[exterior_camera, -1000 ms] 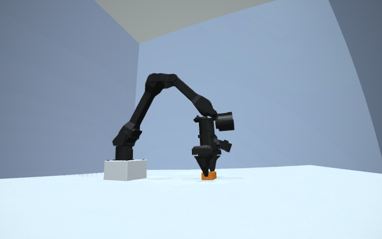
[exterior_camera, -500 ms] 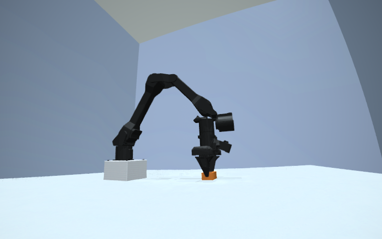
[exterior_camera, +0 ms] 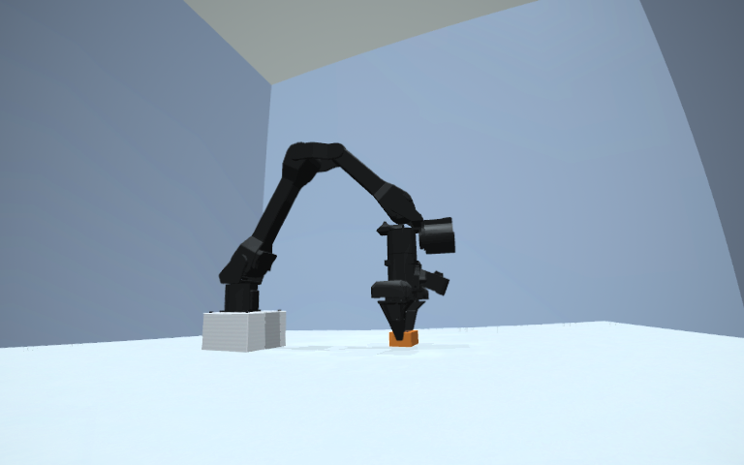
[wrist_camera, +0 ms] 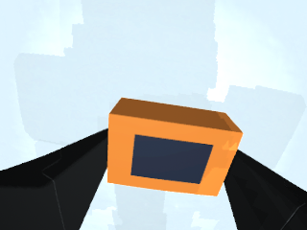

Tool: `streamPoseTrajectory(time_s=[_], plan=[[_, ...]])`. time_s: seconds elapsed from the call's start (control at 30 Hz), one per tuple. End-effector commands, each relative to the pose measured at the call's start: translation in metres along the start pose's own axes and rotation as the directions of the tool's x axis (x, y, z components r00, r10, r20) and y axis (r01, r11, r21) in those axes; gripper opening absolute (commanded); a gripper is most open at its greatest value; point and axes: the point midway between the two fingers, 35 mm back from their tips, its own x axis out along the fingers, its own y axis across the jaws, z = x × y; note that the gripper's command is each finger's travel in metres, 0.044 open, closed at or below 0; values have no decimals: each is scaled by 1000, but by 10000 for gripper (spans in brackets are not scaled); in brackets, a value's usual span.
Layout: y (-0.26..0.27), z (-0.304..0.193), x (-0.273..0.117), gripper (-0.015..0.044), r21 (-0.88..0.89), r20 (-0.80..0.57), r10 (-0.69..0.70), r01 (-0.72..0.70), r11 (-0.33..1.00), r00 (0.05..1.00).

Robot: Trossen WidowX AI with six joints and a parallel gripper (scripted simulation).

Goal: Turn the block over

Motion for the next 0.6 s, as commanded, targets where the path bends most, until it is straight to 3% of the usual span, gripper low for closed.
streamPoseTrajectory(time_s=[0.0, 0.17, 0.57], plan=[[0, 4, -20, 0, -3, 22, -1, 1, 1000, 1000], [0, 4, -20, 0, -3, 32, -1, 1, 1000, 999], [1, 7, -10, 0, -9, 219, -2, 5, 1000, 976]])
